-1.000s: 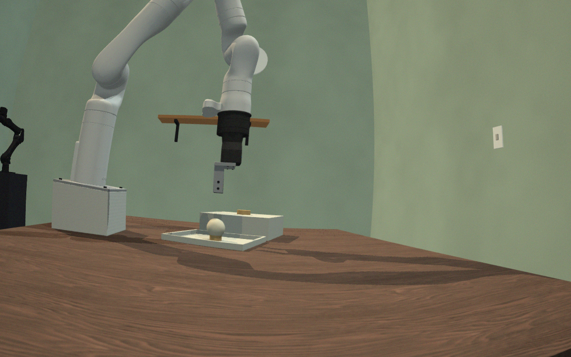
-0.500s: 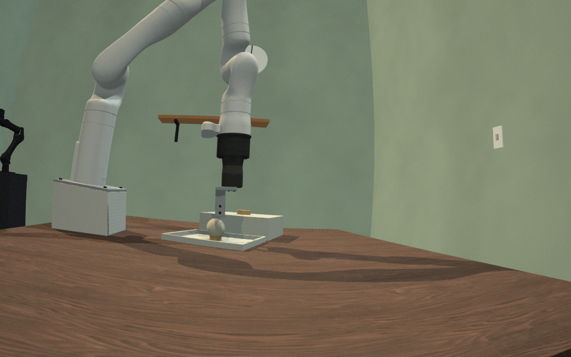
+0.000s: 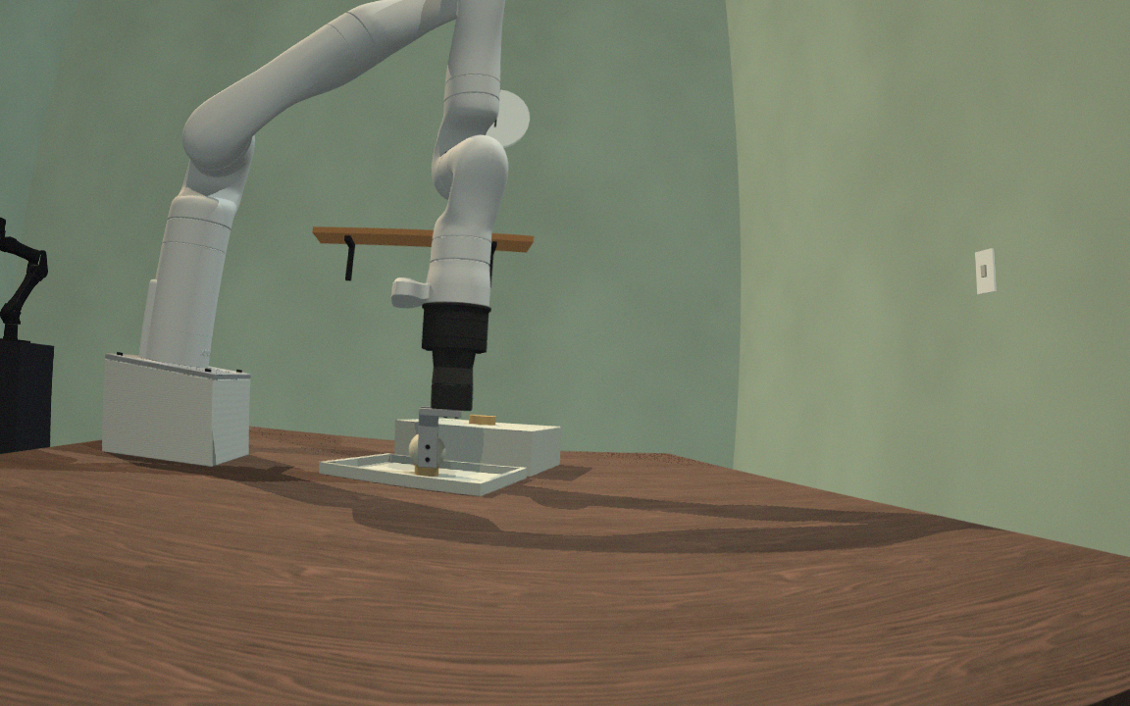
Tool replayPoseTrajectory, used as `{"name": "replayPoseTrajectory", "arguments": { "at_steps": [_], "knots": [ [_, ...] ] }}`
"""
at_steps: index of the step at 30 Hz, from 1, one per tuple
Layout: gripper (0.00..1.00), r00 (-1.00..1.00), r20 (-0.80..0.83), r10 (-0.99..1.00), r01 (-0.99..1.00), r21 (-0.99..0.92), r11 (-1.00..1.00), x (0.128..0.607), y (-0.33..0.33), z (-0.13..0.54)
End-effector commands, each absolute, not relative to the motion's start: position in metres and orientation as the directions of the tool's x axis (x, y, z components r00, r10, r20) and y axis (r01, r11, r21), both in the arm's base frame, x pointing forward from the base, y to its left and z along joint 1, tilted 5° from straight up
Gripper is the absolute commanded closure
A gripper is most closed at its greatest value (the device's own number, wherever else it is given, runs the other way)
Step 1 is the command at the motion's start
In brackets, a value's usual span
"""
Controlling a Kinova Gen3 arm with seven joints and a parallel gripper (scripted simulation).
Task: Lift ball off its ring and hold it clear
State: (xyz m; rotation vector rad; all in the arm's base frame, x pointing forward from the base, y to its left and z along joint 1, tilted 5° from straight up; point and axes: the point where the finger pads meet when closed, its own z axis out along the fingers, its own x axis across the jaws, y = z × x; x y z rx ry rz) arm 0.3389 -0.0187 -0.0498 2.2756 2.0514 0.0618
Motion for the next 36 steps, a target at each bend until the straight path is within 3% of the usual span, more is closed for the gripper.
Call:
{"name": "replayPoseTrajectory", "arguments": {
  "at_steps": [1, 9, 10, 36],
  "knots": [
    [0.00, 0.102, -0.022, 0.994, 0.992, 0.080, -0.100, 0.3378, -0.0182, -0.0514],
    [0.00, 0.102, -0.022, 0.994, 0.992, 0.080, -0.100, 0.3378, -0.0182, -0.0514],
    [1.00, 0.102, -0.022, 0.994, 0.992, 0.080, -0.100, 0.3378, -0.0182, -0.0514],
    [1.00, 0.102, -0.022, 0.994, 0.992, 0.080, -0.100, 0.3378, -0.0182, -0.0514]
  ]
}}
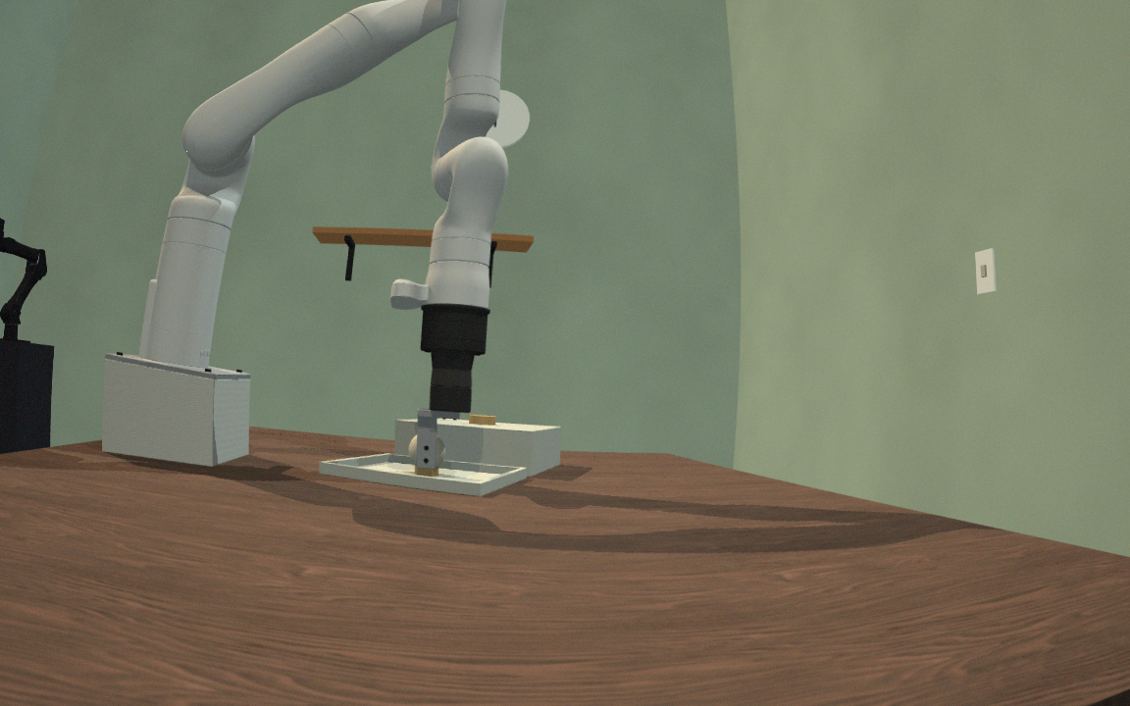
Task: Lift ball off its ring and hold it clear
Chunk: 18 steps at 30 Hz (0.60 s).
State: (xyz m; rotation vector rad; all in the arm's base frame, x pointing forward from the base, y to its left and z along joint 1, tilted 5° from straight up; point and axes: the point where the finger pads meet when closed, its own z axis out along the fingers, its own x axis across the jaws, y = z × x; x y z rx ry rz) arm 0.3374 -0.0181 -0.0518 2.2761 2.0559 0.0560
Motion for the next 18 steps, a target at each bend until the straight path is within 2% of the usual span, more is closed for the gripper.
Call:
{"name": "replayPoseTrajectory", "arguments": {
  "at_steps": [1, 13, 18],
  "knots": [
    [1.00, 0.102, -0.022, 0.994, 0.992, 0.080, -0.100, 0.338, -0.018, -0.051],
    [1.00, 0.103, -0.022, 0.994, 0.992, 0.080, -0.101, 0.338, -0.018, -0.046],
    [1.00, 0.103, -0.021, 0.994, 0.992, 0.080, -0.101, 0.336, -0.017, -0.021]
  ]
}}
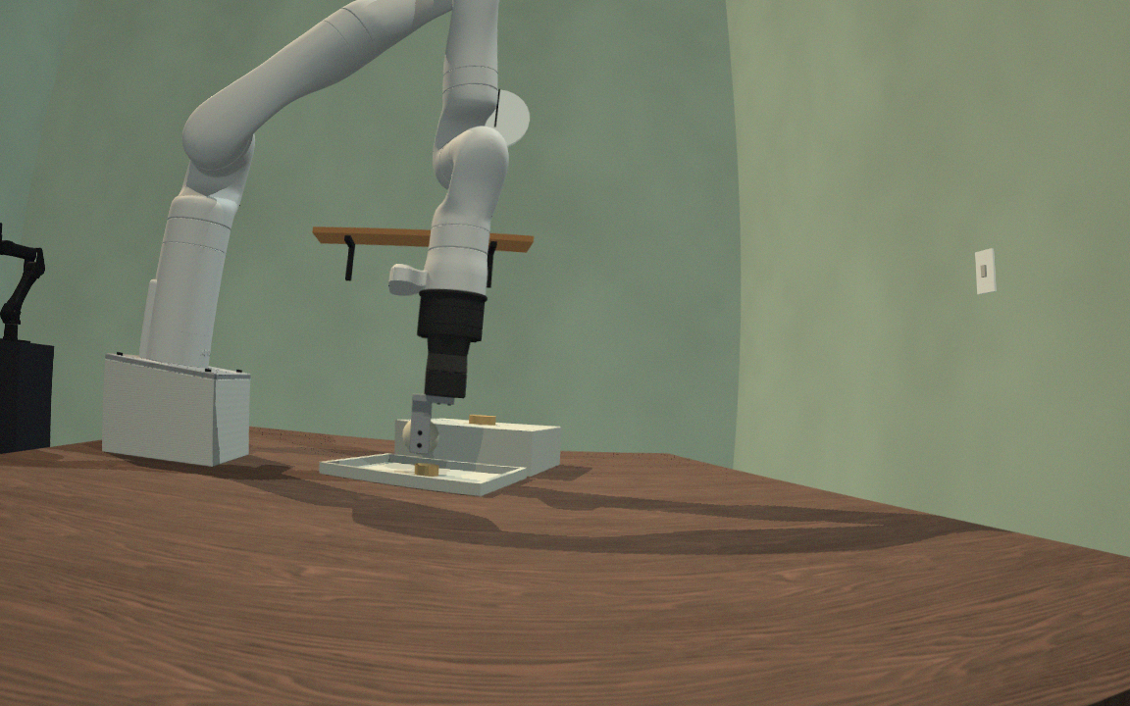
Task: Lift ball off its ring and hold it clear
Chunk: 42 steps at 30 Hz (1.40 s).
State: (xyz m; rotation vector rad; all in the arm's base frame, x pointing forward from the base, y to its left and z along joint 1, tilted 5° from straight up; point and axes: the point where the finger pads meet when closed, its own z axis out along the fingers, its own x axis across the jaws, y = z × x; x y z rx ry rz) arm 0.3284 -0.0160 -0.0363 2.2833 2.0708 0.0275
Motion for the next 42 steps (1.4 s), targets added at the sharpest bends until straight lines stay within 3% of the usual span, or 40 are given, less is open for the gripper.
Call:
{"name": "replayPoseTrajectory", "arguments": {
  "at_steps": [1, 42],
  "knots": [
    [1.00, 0.103, -0.021, 0.994, 0.992, 0.080, -0.101, 0.335, -0.016, -0.016],
    [1.00, 0.102, -0.023, 0.994, 0.992, 0.081, -0.100, 0.333, -0.016, -0.002]
  ]
}}
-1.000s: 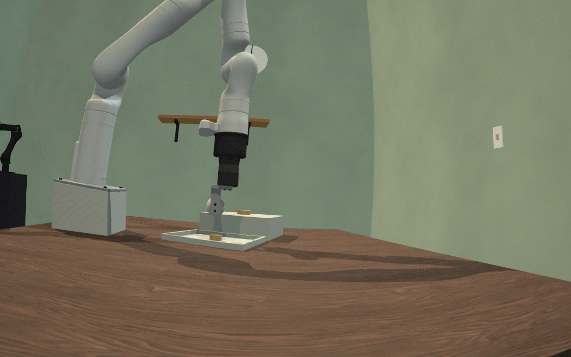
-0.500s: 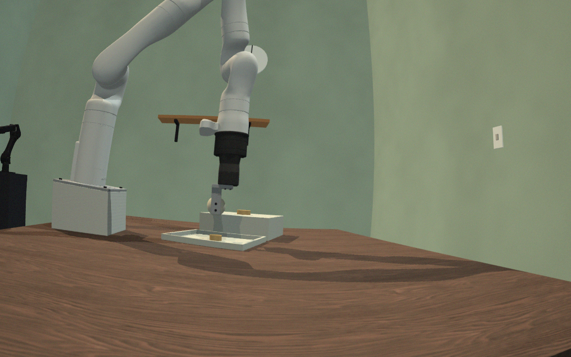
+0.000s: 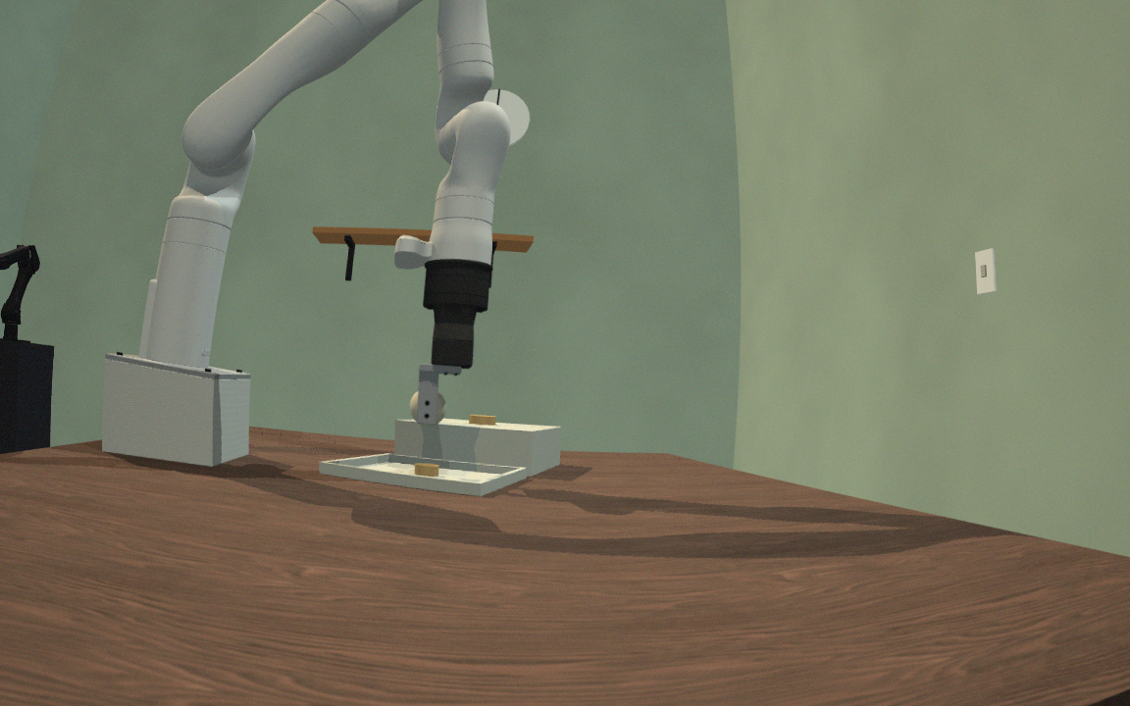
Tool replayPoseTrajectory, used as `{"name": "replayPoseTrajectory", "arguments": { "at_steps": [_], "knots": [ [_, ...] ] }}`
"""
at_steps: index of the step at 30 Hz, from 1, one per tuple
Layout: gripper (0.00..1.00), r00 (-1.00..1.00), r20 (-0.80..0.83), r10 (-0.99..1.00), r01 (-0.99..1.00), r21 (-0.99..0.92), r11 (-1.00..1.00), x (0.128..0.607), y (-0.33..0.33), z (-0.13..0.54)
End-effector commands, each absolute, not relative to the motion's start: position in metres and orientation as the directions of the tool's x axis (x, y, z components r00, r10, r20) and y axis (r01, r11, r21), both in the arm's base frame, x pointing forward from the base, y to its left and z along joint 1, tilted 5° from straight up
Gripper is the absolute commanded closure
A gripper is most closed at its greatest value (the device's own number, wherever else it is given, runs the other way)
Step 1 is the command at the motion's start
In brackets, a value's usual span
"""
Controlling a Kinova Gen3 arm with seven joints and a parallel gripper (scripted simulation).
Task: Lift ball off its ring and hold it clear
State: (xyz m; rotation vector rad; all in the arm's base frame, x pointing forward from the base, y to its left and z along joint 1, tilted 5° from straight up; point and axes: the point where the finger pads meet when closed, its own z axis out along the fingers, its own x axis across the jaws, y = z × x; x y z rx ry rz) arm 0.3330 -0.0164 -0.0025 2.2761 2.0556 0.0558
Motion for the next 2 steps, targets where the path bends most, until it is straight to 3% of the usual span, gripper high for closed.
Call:
{"name": "replayPoseTrajectory", "arguments": {
  "at_steps": [1, 2],
  "knots": [
    [1.00, 0.102, -0.023, 0.994, 0.992, 0.081, -0.100, 0.3335, -0.0163, -0.0021],
    [1.00, 0.102, -0.023, 0.994, 0.992, 0.081, -0.100, 0.3335, -0.0163, -0.0021]
  ]
}}
